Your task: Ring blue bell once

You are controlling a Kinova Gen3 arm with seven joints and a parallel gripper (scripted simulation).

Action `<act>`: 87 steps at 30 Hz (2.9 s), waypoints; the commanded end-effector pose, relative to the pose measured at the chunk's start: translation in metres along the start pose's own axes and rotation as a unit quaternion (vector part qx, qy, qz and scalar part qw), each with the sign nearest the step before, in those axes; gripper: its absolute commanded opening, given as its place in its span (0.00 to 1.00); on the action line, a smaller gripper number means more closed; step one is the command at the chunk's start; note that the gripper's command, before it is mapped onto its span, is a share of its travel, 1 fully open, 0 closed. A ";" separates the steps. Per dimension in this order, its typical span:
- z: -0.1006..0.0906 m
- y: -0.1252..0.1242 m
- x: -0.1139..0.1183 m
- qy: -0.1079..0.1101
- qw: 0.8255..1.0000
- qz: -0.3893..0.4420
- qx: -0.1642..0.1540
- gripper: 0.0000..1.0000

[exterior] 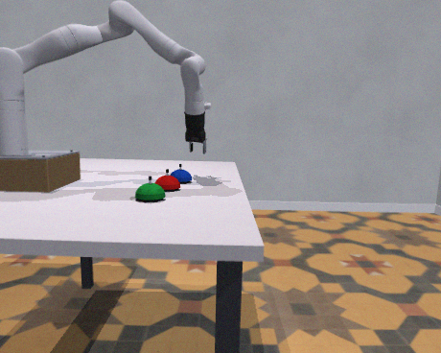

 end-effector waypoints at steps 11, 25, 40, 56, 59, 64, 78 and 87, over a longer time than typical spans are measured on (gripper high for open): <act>-0.016 0.025 -0.007 0.001 0.999 -0.012 -0.035 1.00; -0.024 0.037 -0.010 0.000 0.999 -0.016 -0.051 1.00; -0.045 0.070 -0.021 -0.003 0.995 -0.025 -0.093 1.00; -0.058 0.087 -0.027 -0.006 0.993 -0.029 -0.115 1.00; -0.064 0.095 -0.030 -0.007 0.992 -0.031 -0.125 1.00; -0.069 0.102 -0.033 -0.008 0.990 -0.032 -0.134 1.00; -0.083 0.118 -0.041 -0.012 0.987 -0.035 -0.154 1.00; -0.086 0.122 -0.043 -0.013 0.987 -0.035 -0.159 1.00</act>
Point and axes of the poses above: the point where the finger pads meet when closed, its own z axis out along the fingers, its own x axis across the jaws, y = z × x, the point moved 3 cm from there along -z, back along the fingers, and after that the axes turned 15 degrees about -z, right-handed, at the moved point
